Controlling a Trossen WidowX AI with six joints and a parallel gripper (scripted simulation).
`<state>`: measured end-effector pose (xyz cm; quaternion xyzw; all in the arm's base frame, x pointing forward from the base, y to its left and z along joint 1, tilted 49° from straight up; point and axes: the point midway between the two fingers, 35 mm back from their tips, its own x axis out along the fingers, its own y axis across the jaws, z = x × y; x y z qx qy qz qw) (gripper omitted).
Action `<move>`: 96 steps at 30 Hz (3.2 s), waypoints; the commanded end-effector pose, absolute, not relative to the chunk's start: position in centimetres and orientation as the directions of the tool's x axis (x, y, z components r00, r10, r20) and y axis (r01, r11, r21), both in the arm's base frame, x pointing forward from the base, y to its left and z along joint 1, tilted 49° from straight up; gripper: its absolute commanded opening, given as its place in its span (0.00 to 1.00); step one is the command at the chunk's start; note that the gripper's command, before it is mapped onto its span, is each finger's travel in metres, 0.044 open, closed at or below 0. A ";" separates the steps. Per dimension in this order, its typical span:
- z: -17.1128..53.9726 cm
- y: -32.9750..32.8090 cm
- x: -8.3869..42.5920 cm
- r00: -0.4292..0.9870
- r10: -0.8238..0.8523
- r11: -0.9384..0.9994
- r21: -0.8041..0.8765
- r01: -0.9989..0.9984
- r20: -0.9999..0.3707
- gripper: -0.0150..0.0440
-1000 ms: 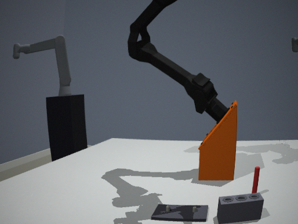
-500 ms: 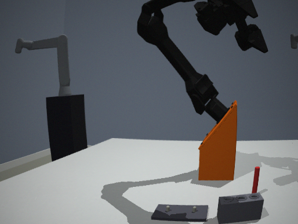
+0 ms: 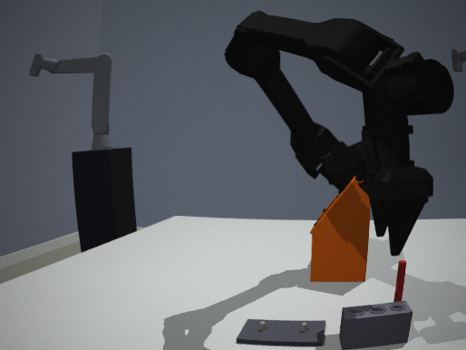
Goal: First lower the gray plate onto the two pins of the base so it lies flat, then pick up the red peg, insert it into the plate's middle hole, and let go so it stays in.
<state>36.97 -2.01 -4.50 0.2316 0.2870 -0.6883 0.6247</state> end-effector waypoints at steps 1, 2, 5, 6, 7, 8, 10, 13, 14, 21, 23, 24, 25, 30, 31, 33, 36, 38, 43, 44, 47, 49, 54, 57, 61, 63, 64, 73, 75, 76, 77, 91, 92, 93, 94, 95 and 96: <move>-4.5 -2.1 36.8 -0.121 -0.739 -0.044 -0.132 0.990 -0.663 1.00; -4.7 -2.3 36.8 -0.121 -0.739 -0.044 -0.132 0.990 -0.663 1.00; -7.3 -5.1 36.4 -0.121 -0.739 -0.043 -0.132 0.990 -0.663 1.00; -8.1 -6.1 36.1 -0.121 -0.740 -0.044 -0.132 0.990 -0.662 1.00; -8.6 -6.7 35.9 -0.121 -0.741 -0.044 -0.132 0.990 -0.661 1.00; -8.8 -6.9 35.8 -0.122 -0.741 -0.044 -0.133 0.990 -0.661 1.00; -8.8 -6.9 35.8 -0.122 -0.741 -0.044 -0.133 0.990 -0.661 1.00; -9.1 -7.3 35.7 -0.122 -0.741 -0.044 -0.133 0.990 -0.660 1.00; -9.4 -7.7 35.5 -0.122 -0.741 -0.044 -0.133 0.990 -0.660 1.00; -10.0 -8.3 35.3 -0.122 -0.741 -0.044 -0.133 0.990 -0.660 1.00; -10.2 -8.5 35.3 -0.122 -0.741 -0.044 -0.133 0.990 -0.660 1.00; -10.4 -8.7 35.3 -0.122 -0.741 -0.044 -0.133 0.990 -0.660 1.00; -10.5 -8.8 35.3 -0.122 -0.741 -0.044 -0.133 0.990 -0.660 1.00; -11.0 -9.4 35.2 -0.122 -0.741 -0.044 -0.133 0.990 -0.660 1.00; -11.1 -9.5 35.2 -0.122 -0.741 -0.044 -0.133 0.990 -0.660 1.00; -11.3 -9.7 35.1 -0.122 -0.741 -0.044 -0.133 0.990 -0.660 1.00; -11.6 -10.1 35.1 -0.122 -0.741 -0.044 -0.133 0.990 -0.660 1.00; -11.9 -10.3 35.0 -0.122 -0.741 -0.044 -0.133 0.990 -0.660 1.00; -12.4 -10.9 34.9 -0.122 -0.742 -0.044 -0.133 0.990 -0.659 1.00; -12.5 -11.1 34.9 -0.122 -0.742 -0.044 -0.133 0.990 -0.659 1.00; -12.8 -11.4 34.8 -0.122 -0.742 -0.044 -0.134 0.990 -0.659 1.00; -13.0 -11.7 34.7 -0.122 -0.743 -0.044 -0.134 0.990 -0.658 1.00; -13.4 -12.2 34.5 -0.123 -0.743 -0.045 -0.134 0.990 -0.658 1.00; -13.5 -12.3 34.5 -0.123 -0.744 -0.045 -0.134 0.990 -0.657 0.96; -13.5 -12.3 34.5 -0.123 -0.744 -0.045 -0.134 0.990 -0.657 0.78; -13.5 -12.3 34.5 -0.123 -0.744 -0.045 -0.134 0.990 -0.657 0.69; -13.5 -12.3 34.5 -0.123 -0.744 -0.045 -0.134 0.990 -0.657 0.64; -13.5 -12.3 34.5 -0.123 -0.744 -0.045 -0.134 0.990 -0.657 0.48; -13.5 -12.3 34.5 -0.123 -0.743 -0.045 -0.134 0.990 -0.658 0.39; -13.4 -12.2 34.6 -0.122 -0.743 -0.045 -0.134 0.990 -0.658 0.34; -13.3 -12.0 34.7 -0.122 -0.743 -0.044 -0.134 0.990 -0.659 0.30; -10.9 -8.6 35.6 -0.118 -0.736 -0.040 -0.131 0.991 -0.667 0.25; -10.7 -8.3 35.7 -0.118 -0.736 -0.040 -0.131 0.991 -0.667 0.25; -10.5 -8.1 35.7 -0.118 -0.735 -0.040 -0.131 0.991 -0.667 0.25; -10.3 -7.9 35.7 -0.118 -0.735 -0.040 -0.131 0.991 -0.668 0.25; -10.1 -7.6 35.8 -0.118 -0.735 -0.040 -0.131 0.991 -0.668 0.25; -10.0 -7.4 35.8 -0.118 -0.735 -0.040 -0.131 0.991 -0.668 0.25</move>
